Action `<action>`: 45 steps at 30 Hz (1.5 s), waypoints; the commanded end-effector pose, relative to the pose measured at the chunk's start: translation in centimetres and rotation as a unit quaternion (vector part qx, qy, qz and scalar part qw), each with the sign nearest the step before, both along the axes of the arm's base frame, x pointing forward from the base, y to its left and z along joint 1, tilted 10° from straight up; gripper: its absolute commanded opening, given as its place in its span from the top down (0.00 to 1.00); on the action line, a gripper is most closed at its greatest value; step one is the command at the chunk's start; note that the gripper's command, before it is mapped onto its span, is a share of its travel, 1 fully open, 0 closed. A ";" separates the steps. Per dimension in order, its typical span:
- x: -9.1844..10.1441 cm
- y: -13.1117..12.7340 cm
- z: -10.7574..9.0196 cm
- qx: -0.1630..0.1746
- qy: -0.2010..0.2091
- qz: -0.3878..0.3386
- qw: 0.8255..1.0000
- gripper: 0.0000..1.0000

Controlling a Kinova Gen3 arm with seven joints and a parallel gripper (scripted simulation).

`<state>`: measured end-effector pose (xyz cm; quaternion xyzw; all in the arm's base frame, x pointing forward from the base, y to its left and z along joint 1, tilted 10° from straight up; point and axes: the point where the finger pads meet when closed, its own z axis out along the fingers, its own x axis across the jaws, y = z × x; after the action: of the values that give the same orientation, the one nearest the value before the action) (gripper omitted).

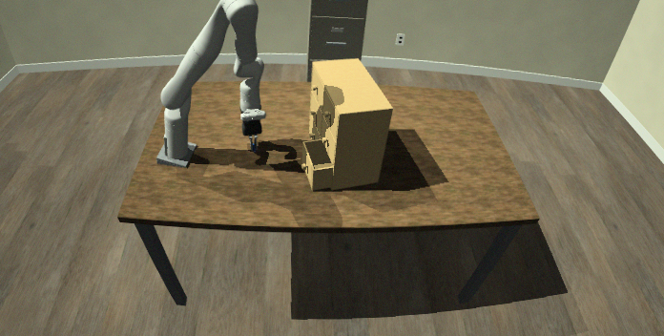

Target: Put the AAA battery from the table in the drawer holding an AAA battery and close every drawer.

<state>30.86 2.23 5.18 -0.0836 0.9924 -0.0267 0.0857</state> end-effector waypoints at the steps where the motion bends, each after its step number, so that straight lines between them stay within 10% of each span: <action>1: 0.0 0.0 0.0 0.000 -0.001 0.000 1.000 0.76; 45: -0.2 0.1 1.3 0.000 -0.001 0.000 1.000 0.76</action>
<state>30.43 2.46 6.00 -0.0865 0.9925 -0.0257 0.0819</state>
